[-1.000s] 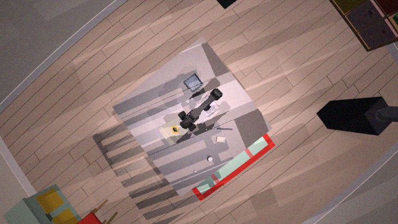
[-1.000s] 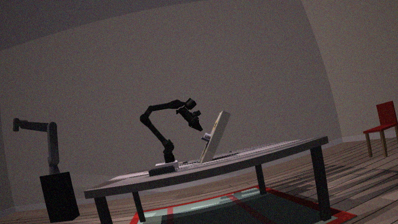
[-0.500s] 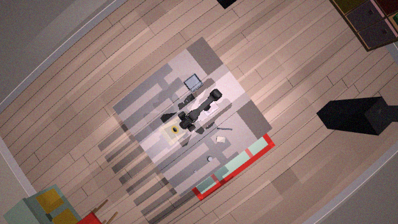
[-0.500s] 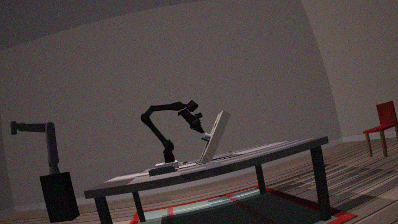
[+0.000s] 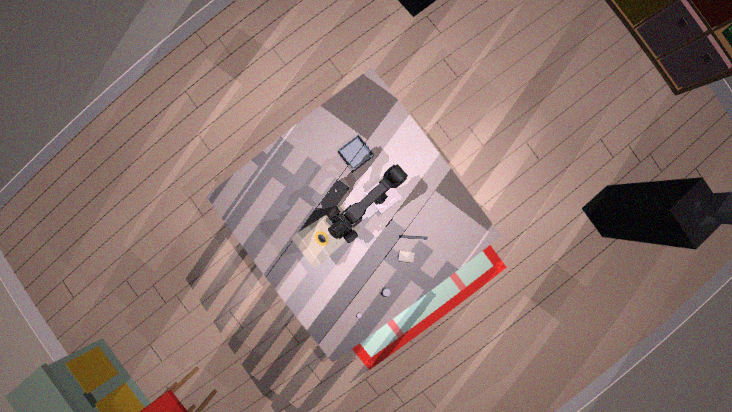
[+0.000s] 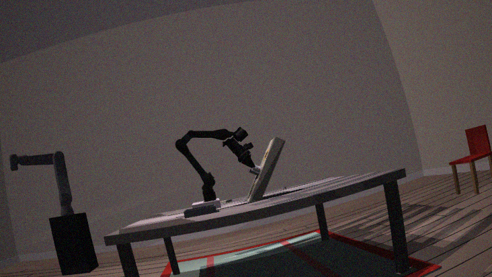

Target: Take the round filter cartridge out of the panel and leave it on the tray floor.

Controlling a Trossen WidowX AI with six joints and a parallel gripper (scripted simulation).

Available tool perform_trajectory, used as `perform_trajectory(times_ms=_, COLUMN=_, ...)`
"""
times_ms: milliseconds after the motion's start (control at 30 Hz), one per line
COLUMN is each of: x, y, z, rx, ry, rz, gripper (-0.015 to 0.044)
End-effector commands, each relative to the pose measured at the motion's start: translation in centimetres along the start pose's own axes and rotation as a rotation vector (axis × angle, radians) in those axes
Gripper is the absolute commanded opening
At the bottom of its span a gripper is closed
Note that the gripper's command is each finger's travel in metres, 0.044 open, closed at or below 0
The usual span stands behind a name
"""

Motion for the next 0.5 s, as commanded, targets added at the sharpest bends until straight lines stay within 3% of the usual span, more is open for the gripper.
perform_trajectory(times_ms=0, x=0.12, y=-1.15, z=-0.43, rx=0.017, ry=0.005, rz=0.005, gripper=0.0305)
perform_trajectory(times_ms=467, x=0.03, y=-0.96, z=-0.21, rx=0.007, ry=-0.002, rz=0.001, gripper=0.0285)
Point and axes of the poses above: the point midway between the two fingers, 35 mm back from their tips, its own y axis back along the fingers, its own x axis across the jaws, z = x × y, the point moved 1 cm from there along y, back along the fingers, and after that the axes turned 11 degrees about y, right-handed, at the moved point
